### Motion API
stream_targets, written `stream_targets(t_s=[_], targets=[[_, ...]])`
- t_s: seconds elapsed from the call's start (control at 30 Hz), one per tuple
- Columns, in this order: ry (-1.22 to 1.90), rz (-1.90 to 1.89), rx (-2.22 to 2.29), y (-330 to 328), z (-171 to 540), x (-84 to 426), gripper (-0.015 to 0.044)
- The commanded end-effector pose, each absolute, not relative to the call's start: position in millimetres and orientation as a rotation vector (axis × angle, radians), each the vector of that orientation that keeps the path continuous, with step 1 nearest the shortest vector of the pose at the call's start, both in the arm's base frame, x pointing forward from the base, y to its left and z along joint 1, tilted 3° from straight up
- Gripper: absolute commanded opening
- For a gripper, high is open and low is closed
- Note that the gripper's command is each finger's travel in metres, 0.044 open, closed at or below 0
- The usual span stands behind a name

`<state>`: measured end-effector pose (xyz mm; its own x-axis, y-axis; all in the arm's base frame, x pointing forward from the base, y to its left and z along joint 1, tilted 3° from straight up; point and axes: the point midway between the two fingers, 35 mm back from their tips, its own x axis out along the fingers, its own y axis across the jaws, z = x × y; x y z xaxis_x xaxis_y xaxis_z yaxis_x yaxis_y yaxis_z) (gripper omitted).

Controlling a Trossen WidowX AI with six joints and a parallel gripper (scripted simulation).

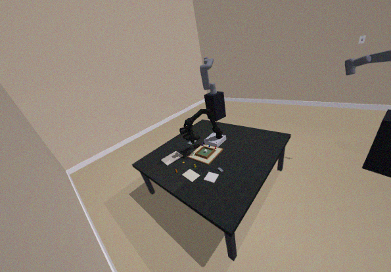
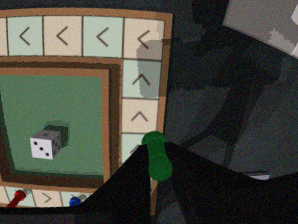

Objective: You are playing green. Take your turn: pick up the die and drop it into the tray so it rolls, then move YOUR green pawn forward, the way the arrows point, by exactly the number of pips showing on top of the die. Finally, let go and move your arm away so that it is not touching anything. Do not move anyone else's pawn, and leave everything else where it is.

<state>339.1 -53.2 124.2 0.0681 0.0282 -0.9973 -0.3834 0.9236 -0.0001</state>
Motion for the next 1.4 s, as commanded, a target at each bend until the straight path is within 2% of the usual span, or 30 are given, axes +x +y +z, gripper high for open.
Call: stream_targets(t_s=[0.0, 0.47, 1.37], targets=[[1.472, 0.316, -0.292, -48.5, 116.5, 356.9, 0.0], [1.467, 0.317, -0.291, -27.1, 80.1, 413.4, 0.0], [1.467, 0.317, -0.291, -25.2, 30.0, 417.8, 0.0]])
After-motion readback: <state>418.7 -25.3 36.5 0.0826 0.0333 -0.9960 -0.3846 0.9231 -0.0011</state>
